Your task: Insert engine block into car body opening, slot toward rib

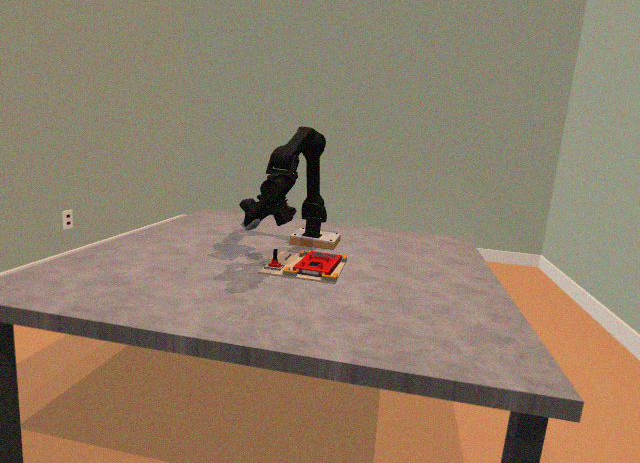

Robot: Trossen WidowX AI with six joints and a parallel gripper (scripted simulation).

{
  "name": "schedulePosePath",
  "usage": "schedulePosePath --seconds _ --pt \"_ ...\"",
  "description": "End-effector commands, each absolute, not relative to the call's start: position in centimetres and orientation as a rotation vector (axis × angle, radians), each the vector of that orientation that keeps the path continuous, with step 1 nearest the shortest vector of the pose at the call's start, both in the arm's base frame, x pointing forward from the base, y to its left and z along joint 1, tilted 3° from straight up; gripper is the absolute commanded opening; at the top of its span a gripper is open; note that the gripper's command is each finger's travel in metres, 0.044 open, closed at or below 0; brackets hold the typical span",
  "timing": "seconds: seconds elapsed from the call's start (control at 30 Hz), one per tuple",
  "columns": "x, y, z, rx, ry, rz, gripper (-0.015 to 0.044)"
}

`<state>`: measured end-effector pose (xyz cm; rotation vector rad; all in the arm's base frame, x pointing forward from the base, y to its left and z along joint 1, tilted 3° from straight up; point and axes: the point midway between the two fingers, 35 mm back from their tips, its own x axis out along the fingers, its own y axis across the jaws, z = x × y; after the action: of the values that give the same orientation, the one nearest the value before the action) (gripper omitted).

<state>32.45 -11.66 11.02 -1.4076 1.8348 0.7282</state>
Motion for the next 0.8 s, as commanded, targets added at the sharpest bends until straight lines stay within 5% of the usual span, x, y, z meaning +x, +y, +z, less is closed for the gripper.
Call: schedulePosePath --seconds 0.0,0.77 --pt "32.4 -11.6 11.2 -1.447 1.875 0.680 0.0000" --pt "32.5 -11.1 7.7 -1.528 1.979 0.593 0.0000"
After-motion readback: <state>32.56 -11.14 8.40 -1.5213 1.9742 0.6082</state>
